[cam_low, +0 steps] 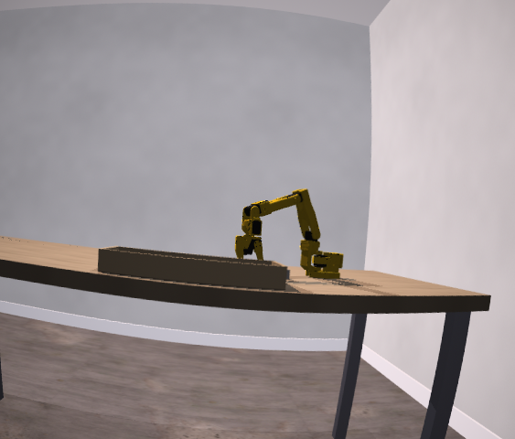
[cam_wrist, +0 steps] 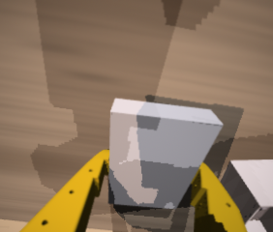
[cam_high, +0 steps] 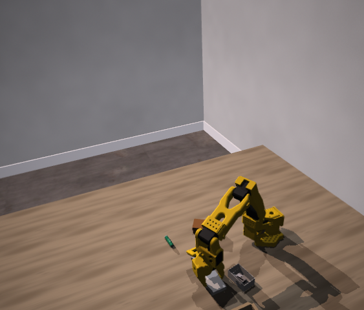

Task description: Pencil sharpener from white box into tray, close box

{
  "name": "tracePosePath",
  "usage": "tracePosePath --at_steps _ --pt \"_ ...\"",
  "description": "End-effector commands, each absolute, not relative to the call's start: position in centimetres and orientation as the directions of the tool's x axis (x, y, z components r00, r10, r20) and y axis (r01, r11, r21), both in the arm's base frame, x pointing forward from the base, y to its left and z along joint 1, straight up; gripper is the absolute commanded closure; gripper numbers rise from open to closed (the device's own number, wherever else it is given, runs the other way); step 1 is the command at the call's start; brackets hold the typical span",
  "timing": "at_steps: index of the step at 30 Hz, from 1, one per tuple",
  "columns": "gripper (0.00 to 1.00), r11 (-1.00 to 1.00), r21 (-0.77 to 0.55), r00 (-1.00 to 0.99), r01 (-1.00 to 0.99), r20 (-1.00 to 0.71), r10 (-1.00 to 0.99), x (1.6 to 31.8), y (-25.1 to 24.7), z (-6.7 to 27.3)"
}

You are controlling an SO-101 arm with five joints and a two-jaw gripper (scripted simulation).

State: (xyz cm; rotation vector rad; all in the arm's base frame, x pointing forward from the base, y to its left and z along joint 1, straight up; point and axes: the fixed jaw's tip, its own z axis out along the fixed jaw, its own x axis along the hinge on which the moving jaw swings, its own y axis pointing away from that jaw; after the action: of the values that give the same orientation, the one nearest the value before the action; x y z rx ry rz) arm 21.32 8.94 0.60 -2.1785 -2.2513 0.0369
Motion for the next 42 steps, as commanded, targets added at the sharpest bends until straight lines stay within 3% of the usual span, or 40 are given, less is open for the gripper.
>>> tracePosePath --at_steps 1,42 --pt "0.75 0.031 0.000 -0.031 1.000 0.000 1.000 21.69 8.86 0.97" --pt "0.70 0.031 0.000 -0.031 1.000 0.000 1.000 21.69 8.86 0.97"
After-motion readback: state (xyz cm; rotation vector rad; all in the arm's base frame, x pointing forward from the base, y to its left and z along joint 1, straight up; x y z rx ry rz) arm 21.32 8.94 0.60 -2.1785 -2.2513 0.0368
